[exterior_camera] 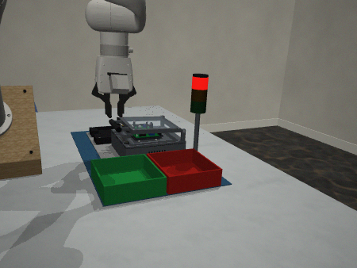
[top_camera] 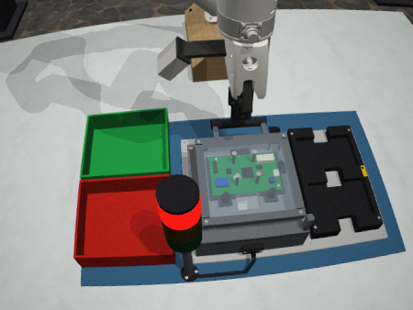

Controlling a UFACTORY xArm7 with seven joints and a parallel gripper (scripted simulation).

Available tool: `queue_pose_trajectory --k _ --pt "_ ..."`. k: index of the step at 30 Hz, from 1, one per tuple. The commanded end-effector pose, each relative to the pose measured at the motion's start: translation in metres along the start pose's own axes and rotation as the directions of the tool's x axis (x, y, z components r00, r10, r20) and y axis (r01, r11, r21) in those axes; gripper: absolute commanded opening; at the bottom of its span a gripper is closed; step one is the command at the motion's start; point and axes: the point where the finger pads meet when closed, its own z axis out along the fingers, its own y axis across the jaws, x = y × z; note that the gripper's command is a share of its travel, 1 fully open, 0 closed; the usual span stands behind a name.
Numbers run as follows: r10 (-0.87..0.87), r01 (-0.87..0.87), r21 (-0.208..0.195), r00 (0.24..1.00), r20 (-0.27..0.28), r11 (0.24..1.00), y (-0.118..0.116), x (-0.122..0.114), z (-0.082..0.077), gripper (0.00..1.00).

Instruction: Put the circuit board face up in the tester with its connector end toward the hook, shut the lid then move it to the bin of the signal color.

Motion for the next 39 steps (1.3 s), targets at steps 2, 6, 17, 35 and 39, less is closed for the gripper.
queue_pose_trajectory --k 2,6,17,35,39 --pt "0.000 0.000 0.004 1.000 0.001 1.000 -0.001 -0.001 -0.001 0.27" --pt "0.000 0.000 0.004 1.000 0.001 1.000 -0.001 -0.001 -0.001 0.27" --pt "0.000 0.000 0.004 1.000 0.001 1.000 -0.002 -0.001 0.007 0.27" --pt "0.000 0.000 0.004 1.000 0.001 1.000 -0.002 -0.001 0.013 0.27" --pt "0.000 0.000 0.004 1.000 0.001 1.000 -0.002 -0.001 0.015 0.27"
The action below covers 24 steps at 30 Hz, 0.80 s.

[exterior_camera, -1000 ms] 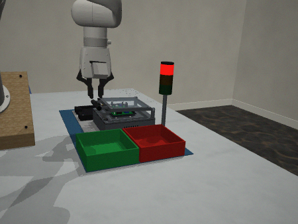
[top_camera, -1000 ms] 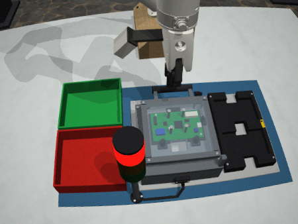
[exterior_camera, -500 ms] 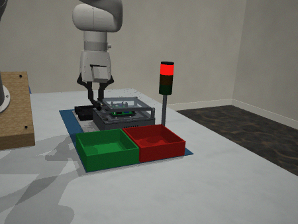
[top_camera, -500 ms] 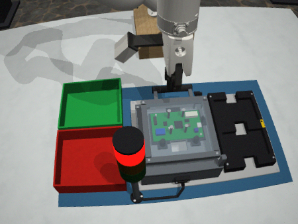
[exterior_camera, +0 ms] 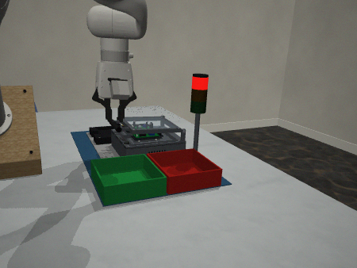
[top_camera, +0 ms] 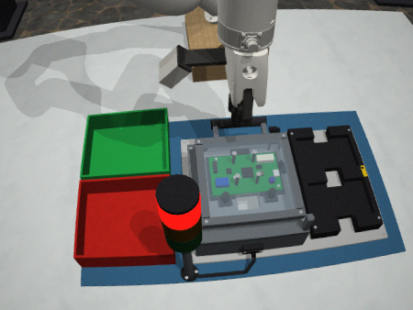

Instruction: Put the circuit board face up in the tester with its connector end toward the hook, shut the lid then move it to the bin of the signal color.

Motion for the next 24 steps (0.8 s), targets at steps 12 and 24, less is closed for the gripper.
queue_pose_trajectory --k 12,24 --pt "0.000 0.000 0.003 1.000 0.001 1.000 -0.001 -0.001 0.020 0.27" --pt "0.000 0.000 0.003 1.000 0.001 1.000 -0.001 -0.001 0.025 0.27"
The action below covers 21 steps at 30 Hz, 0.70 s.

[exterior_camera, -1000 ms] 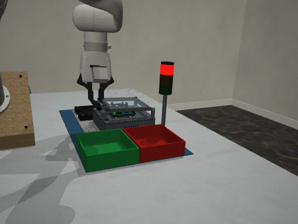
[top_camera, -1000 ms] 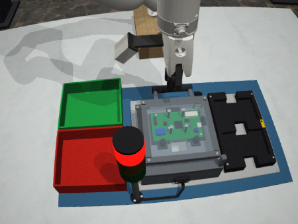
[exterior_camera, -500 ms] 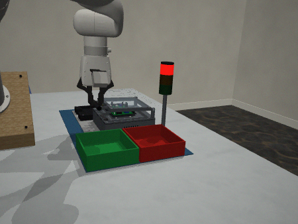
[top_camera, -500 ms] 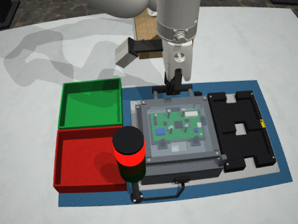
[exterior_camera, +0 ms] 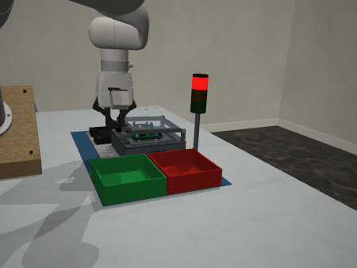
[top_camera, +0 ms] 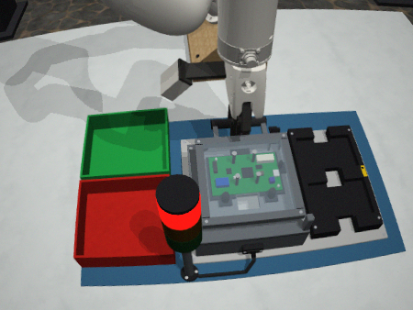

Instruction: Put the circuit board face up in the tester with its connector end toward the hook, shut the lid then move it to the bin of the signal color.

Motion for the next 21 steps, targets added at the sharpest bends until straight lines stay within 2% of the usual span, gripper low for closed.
queue_pose_trajectory --k 1,2,3,21 --pt "0.000 0.000 0.003 1.000 0.001 1.000 -0.0010 -0.0006 -0.0012 0.27" --pt "0.000 0.000 0.003 1.000 0.001 1.000 -0.0010 -0.0006 -0.0012 0.27" --pt "0.000 0.000 0.003 1.000 0.001 1.000 -0.0010 -0.0006 -0.0012 0.00" --pt "0.000 0.000 0.003 1.000 0.001 1.000 -0.0010 -0.0006 -0.0012 0.00"
